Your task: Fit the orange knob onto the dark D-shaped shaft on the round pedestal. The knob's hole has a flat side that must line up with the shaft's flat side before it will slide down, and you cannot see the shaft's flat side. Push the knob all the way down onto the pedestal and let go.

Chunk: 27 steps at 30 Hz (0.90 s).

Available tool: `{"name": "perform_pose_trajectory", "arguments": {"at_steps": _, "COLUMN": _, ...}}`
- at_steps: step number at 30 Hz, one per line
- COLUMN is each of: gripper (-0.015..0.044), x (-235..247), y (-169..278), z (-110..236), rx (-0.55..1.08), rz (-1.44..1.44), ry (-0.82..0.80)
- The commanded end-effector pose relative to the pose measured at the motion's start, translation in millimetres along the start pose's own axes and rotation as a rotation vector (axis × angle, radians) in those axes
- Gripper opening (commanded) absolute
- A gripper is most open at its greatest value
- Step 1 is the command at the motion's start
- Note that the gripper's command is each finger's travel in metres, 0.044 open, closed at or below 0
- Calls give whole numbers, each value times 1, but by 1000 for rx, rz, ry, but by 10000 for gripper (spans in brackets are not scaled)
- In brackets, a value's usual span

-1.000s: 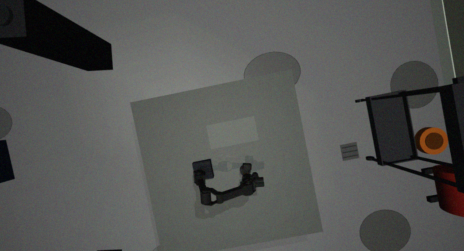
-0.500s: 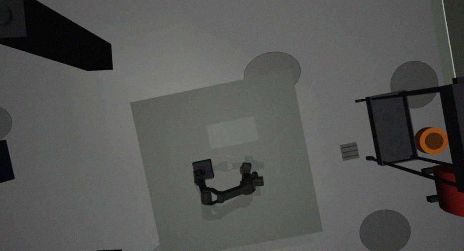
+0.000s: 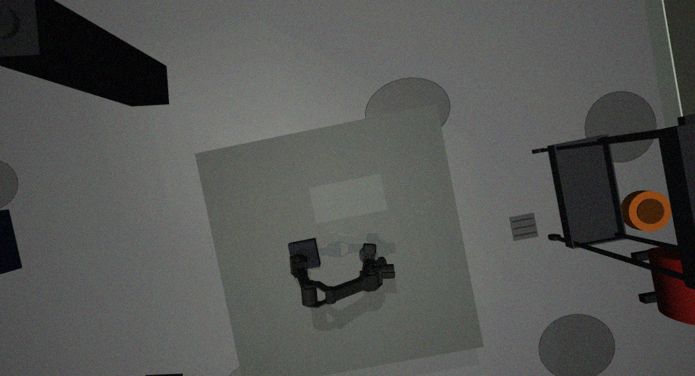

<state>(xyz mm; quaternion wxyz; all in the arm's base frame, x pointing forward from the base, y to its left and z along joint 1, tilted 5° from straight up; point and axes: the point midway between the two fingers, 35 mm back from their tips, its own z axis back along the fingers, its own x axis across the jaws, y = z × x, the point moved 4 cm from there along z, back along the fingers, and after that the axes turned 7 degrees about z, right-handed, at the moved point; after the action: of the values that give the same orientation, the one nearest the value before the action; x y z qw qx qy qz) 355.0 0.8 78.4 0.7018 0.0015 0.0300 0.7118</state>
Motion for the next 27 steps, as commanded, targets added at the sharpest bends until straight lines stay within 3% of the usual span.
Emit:
{"name": "perform_pose_trajectory", "arguments": {"at_steps": 1, "gripper": 158, "x": 0, "y": 0, "z": 0, "rx": 0, "rz": 0, "ry": 0}}
{"name": "perform_pose_trajectory", "arguments": {"at_steps": 12, "gripper": 440, "x": 0, "y": 0, "z": 0, "rx": 0, "rz": 0, "ry": 0}}
{"name": "perform_pose_trajectory", "arguments": {"at_steps": 20, "gripper": 440, "x": 0, "y": 0, "z": 3, "rx": 0, "rz": 0, "ry": 0}}
{"name": "perform_pose_trajectory", "arguments": {"at_steps": 27, "gripper": 440, "x": 0, "y": -1, "z": 87, "rx": -1, "rz": 0, "ry": 0}}
